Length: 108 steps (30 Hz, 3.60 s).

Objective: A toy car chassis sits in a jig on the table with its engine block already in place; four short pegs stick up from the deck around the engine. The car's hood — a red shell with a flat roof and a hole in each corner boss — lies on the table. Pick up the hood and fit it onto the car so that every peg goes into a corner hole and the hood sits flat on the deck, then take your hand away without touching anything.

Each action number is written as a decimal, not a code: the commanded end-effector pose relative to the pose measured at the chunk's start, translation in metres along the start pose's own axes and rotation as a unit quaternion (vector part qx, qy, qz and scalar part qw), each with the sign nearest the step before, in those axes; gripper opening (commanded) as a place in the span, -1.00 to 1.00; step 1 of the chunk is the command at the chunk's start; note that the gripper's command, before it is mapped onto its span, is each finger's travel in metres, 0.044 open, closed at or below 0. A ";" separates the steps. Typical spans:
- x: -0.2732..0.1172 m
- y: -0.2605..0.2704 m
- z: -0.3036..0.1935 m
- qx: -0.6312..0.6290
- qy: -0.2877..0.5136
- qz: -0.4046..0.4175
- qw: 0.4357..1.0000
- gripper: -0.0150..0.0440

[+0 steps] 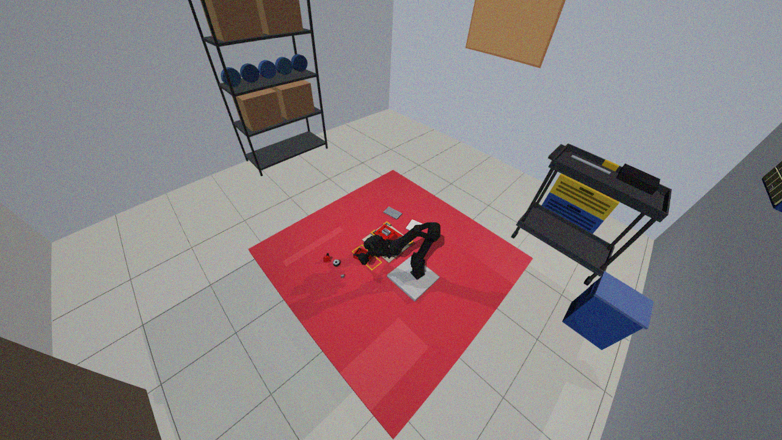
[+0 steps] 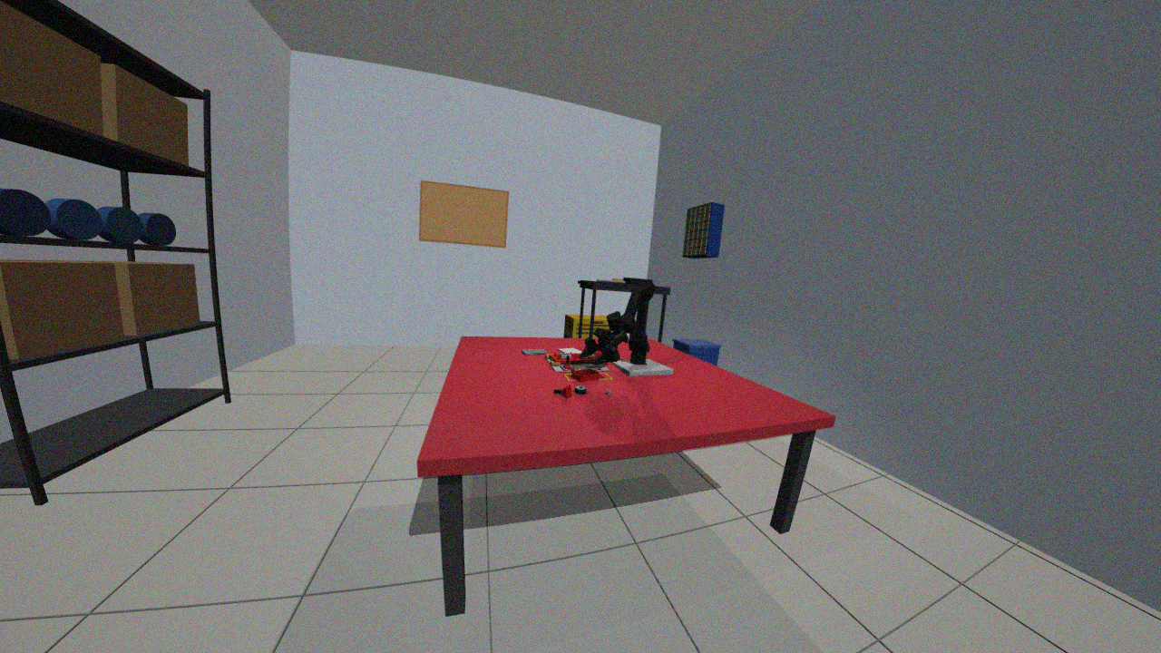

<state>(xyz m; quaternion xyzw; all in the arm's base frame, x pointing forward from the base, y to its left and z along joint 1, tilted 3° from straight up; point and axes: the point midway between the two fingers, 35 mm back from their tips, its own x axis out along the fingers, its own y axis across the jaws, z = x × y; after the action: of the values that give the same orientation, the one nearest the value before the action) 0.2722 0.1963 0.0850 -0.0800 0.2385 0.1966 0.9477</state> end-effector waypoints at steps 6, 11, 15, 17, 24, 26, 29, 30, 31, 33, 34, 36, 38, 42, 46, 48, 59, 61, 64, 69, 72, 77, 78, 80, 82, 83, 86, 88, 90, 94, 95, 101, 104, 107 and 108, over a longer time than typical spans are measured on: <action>0.005 -0.001 -0.008 0.000 0.001 0.001 1.000 1.00; 0.008 -0.002 -0.013 0.001 0.000 0.001 1.000 1.00; 0.010 -0.002 -0.016 0.001 -0.001 0.001 1.000 1.00; 0.011 -0.003 -0.018 0.001 -0.001 0.001 1.000 1.00; 0.014 -0.004 -0.024 0.001 -0.002 0.001 1.000 1.00; 0.015 -0.004 -0.026 0.001 -0.003 0.001 1.000 1.00; 0.016 -0.005 -0.028 0.001 -0.003 0.001 1.000 1.00; 0.016 -0.005 -0.029 0.001 -0.003 0.001 1.000 1.00; 0.016 -0.006 -0.030 0.001 -0.004 0.001 1.000 1.00; 0.017 -0.006 -0.032 0.001 -0.004 0.001 1.000 1.00; 0.017 -0.006 -0.033 0.002 -0.004 0.001 1.000 1.00; 0.018 -0.007 -0.035 0.002 -0.004 0.002 1.000 1.00; 0.018 -0.008 -0.036 0.002 -0.005 0.002 1.000 1.00; 0.019 -0.009 -0.039 0.002 -0.005 0.002 1.000 1.00; 0.020 -0.009 -0.040 0.002 -0.005 0.002 1.000 1.00; 0.020 -0.009 -0.041 0.002 -0.005 0.002 1.000 1.00; 0.023 -0.008 -0.045 0.002 -0.005 0.002 1.000 1.00; 0.024 -0.008 -0.046 0.002 -0.005 0.002 1.000 1.00; 0.024 -0.008 -0.048 0.002 -0.005 0.002 1.000 1.00; 0.025 -0.008 -0.050 0.002 -0.005 0.002 1.000 1.00; 0.026 -0.009 -0.051 0.002 -0.005 0.002 1.000 1.00; 0.027 -0.009 -0.053 0.002 -0.005 0.002 1.000 1.00; 0.028 -0.009 -0.054 0.002 -0.005 0.002 1.000 1.00; 0.028 -0.009 -0.055 0.002 -0.005 0.002 1.000 1.00; 0.028 -0.009 -0.055 0.002 -0.005 0.002 1.000 1.00; 0.029 -0.009 -0.056 0.002 -0.005 0.002 1.000 1.00; 0.028 -0.009 -0.054 0.004 -0.006 0.000 1.000 0.82; 0.028 -0.009 -0.054 0.004 -0.006 0.000 1.000 0.71; 0.028 -0.009 -0.054 0.004 -0.006 0.000 1.000 0.67; 0.028 -0.009 -0.054 0.004 -0.006 0.000 1.000 0.57; 0.028 -0.009 -0.054 0.004 -0.006 0.000 1.000 0.55; 0.027 -0.008 -0.050 0.004 -0.006 0.000 1.000 0.15; 0.025 -0.008 -0.043 0.004 -0.007 0.000 1.000 -0.12; 0.022 -0.007 -0.035 0.004 -0.007 0.000 1.000 -0.38; 0.021 -0.007 -0.033 0.005 -0.007 0.001 1.000 -0.47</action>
<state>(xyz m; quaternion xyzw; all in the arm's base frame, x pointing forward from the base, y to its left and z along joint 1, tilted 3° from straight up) 0.2761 0.1862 0.0364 -0.0788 0.2391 0.1973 0.9475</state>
